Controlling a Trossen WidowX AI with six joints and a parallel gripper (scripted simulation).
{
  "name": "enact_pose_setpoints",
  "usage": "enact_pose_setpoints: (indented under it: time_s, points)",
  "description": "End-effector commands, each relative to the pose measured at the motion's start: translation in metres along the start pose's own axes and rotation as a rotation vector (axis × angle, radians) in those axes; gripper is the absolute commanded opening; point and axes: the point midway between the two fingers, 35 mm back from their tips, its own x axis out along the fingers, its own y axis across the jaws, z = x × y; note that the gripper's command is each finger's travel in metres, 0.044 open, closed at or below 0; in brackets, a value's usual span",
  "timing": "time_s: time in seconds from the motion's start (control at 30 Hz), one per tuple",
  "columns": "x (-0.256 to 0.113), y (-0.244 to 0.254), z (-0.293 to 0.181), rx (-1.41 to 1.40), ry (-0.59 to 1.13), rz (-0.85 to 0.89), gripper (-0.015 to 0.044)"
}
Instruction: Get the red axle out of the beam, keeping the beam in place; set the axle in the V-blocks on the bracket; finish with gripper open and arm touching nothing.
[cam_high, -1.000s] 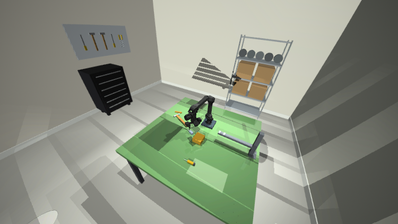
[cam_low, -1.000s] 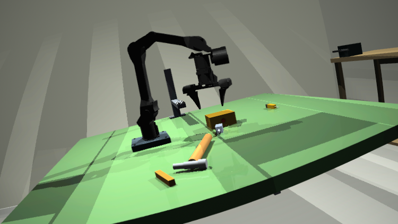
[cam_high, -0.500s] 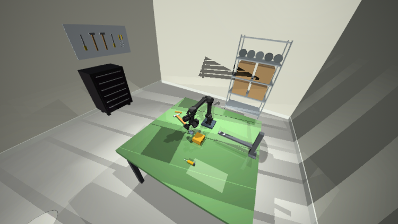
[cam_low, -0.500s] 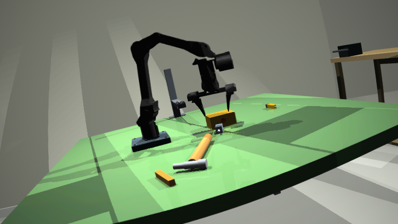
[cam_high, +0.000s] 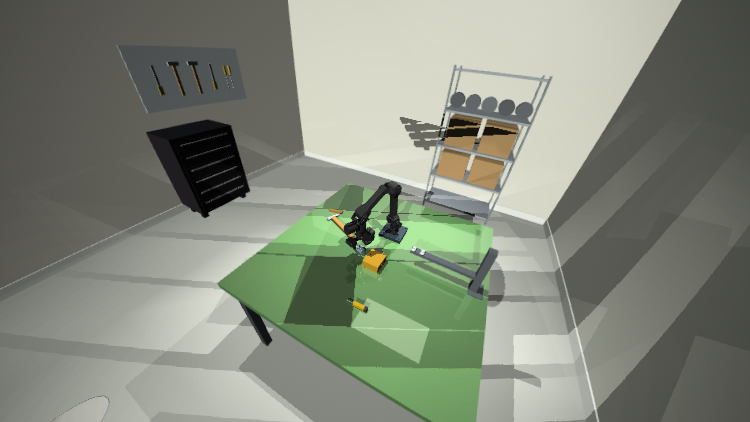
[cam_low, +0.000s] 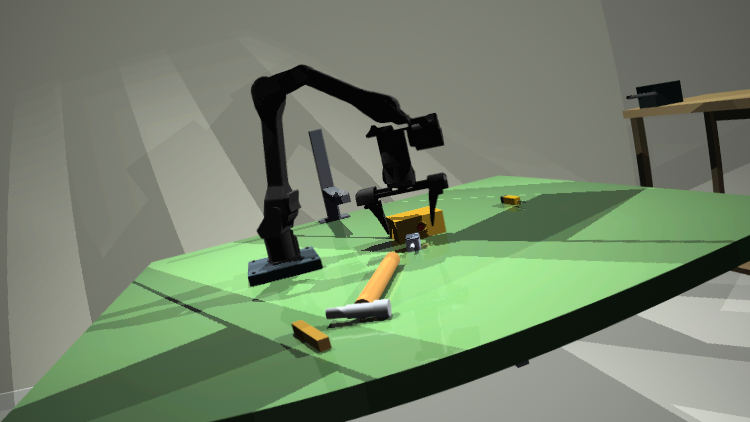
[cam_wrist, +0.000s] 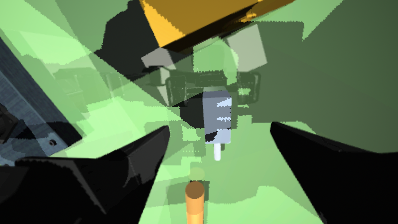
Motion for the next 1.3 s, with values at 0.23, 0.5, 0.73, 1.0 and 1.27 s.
enact_pose_setpoints:
  time_s: [0.23, 0.5, 0.73, 1.0, 1.27]
  points:
    - [0.017, 0.0, -0.001, -0.006, 0.004, 0.0, 0.044]
    - [0.03, 0.0, -0.001, -0.006, 0.004, 0.001, 0.044]
    - [0.035, 0.0, -0.001, -0.006, 0.004, 0.001, 0.0387]
    - [0.035, 0.0, -0.001, -0.006, 0.004, 0.001, 0.0177]
    - [0.035, 0.0, -0.001, -0.006, 0.004, 0.001, 0.0065]
